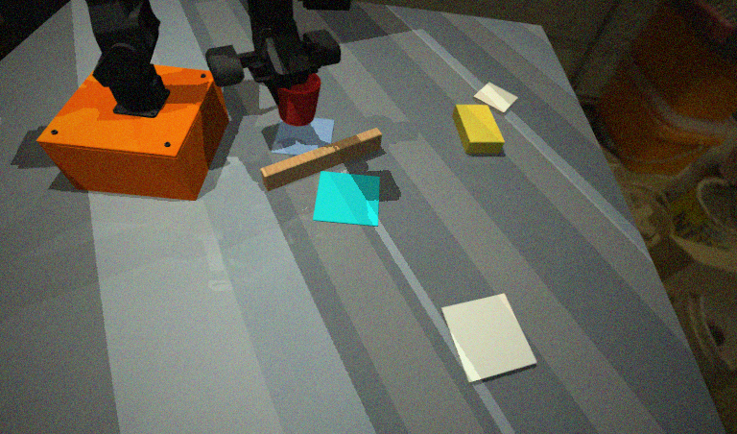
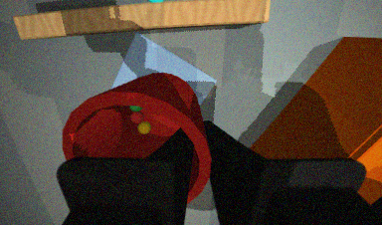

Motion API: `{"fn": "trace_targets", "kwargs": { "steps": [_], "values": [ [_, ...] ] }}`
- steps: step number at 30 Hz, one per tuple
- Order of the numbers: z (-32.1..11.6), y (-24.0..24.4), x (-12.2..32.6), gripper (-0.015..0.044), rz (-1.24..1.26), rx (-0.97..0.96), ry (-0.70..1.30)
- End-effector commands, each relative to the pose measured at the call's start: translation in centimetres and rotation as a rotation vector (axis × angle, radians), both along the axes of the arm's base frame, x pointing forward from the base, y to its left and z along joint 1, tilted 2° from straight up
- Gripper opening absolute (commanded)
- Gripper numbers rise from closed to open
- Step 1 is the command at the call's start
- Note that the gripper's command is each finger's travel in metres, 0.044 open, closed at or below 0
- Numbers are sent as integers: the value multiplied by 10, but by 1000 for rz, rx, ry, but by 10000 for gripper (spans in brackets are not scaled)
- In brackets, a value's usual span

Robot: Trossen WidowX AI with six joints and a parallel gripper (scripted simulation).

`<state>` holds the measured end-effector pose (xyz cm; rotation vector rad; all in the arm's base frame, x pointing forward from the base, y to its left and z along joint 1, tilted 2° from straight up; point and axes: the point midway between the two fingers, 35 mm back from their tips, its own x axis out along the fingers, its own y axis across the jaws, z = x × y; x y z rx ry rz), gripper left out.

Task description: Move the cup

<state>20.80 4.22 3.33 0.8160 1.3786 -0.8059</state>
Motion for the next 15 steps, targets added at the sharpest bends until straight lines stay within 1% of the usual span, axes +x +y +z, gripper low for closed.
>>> {"fn": "trace_targets", "kwargs": {
  "steps": [1, 15],
  "values": [
    [1, -5, 7, 0, 4, 0, -5],
    [3, -26, 22, 0, 3, -2, -8]
  ]
}}
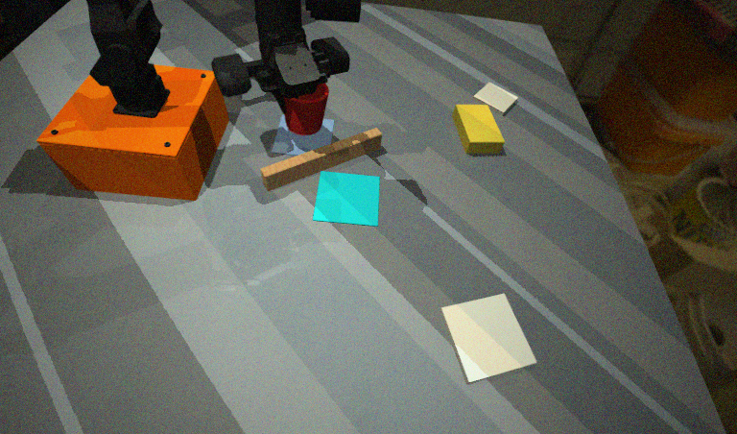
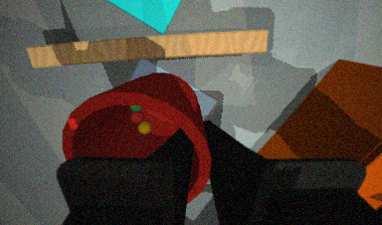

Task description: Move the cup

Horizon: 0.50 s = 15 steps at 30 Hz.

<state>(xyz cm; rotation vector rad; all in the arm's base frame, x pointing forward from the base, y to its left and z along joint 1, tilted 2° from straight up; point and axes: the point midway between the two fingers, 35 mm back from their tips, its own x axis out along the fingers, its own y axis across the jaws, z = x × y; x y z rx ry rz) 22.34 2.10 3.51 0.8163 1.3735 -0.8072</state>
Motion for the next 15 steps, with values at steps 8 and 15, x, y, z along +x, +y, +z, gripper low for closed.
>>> {"fn": "trace_targets", "kwargs": {
  "steps": [8, 15],
  "values": [
    [2, -18, 16, 0, 5, 0, -6],
    [3, -29, 25, 0, 4, -1, -6]
  ]
}}
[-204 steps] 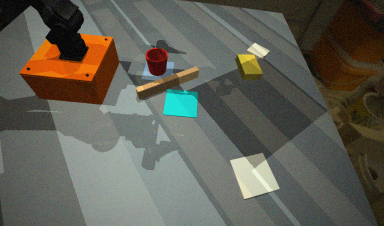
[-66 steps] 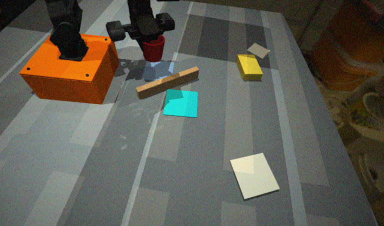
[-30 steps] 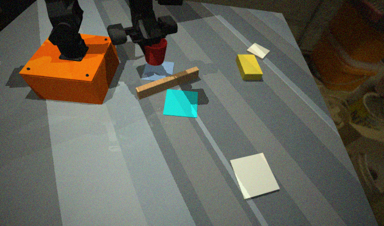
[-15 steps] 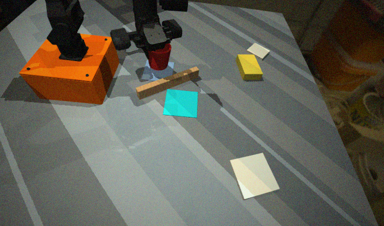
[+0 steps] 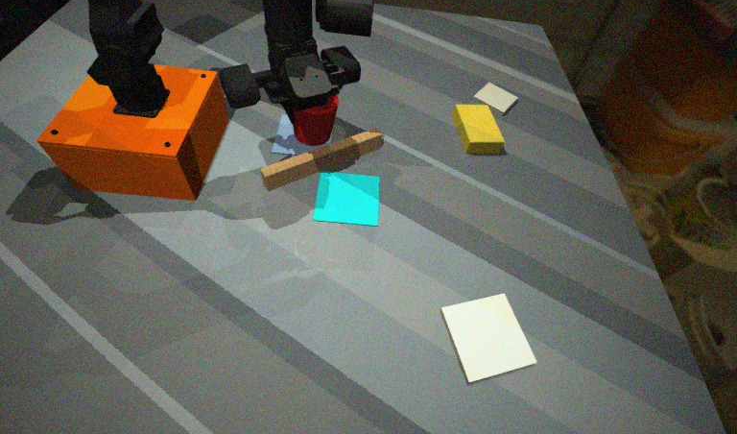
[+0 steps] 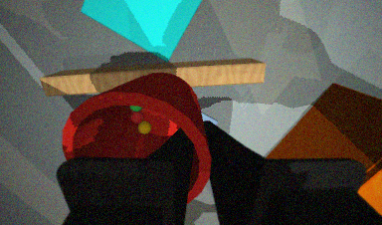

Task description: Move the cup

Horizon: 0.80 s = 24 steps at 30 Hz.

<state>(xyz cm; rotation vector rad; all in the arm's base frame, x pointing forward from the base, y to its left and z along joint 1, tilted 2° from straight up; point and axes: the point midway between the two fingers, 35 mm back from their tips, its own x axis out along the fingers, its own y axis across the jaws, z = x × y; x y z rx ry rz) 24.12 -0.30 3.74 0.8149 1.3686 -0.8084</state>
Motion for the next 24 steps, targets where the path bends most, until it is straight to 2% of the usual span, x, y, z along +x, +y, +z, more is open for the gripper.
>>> {"fn": "trace_targets", "kwargs": {
  "steps": [1, 24],
  "values": [
    [1, -7, 8, 0, 5, 2, -3],
    [6, -50, 42, 0, 5, -1, -6]
  ]
}}
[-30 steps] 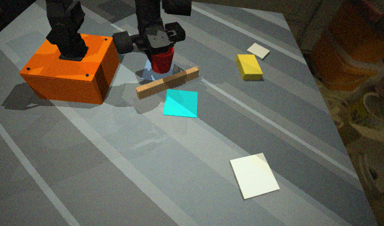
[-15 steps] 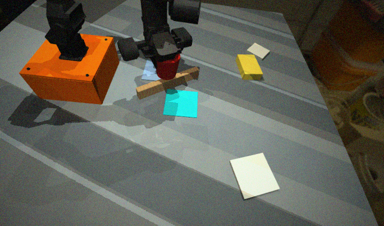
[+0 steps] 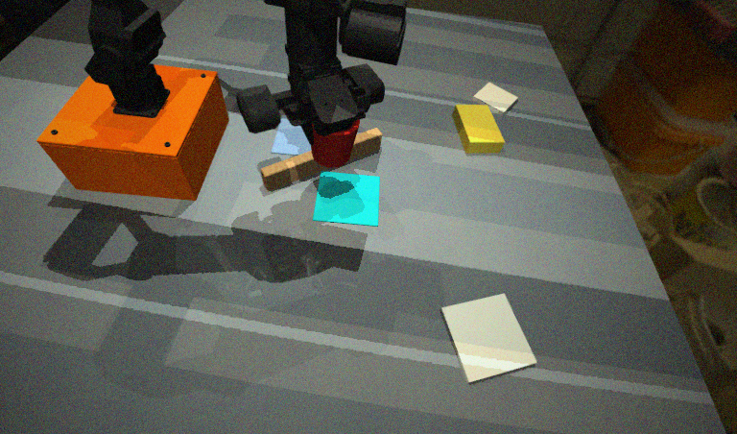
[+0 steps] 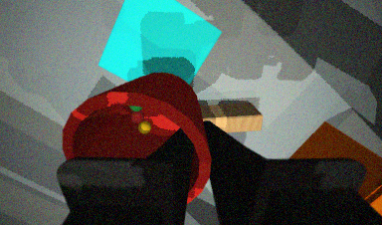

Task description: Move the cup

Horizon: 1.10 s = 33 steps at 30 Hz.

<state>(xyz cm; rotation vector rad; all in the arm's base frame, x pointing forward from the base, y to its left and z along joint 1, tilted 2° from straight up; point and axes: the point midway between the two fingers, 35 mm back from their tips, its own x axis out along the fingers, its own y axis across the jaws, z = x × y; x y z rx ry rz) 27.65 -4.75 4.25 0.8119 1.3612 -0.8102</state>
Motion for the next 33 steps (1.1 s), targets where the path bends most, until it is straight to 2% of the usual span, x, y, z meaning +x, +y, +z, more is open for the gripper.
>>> {"fn": "trace_targets", "kwargs": {
  "steps": [1, 18, 33],
  "values": [
    [1, -7, 8, 0, 5, 5, -1],
    [3, -32, 28, 0, 5, 3, -2],
    [-21, -33, 30, 0, 5, 3, -2]
  ]
}}
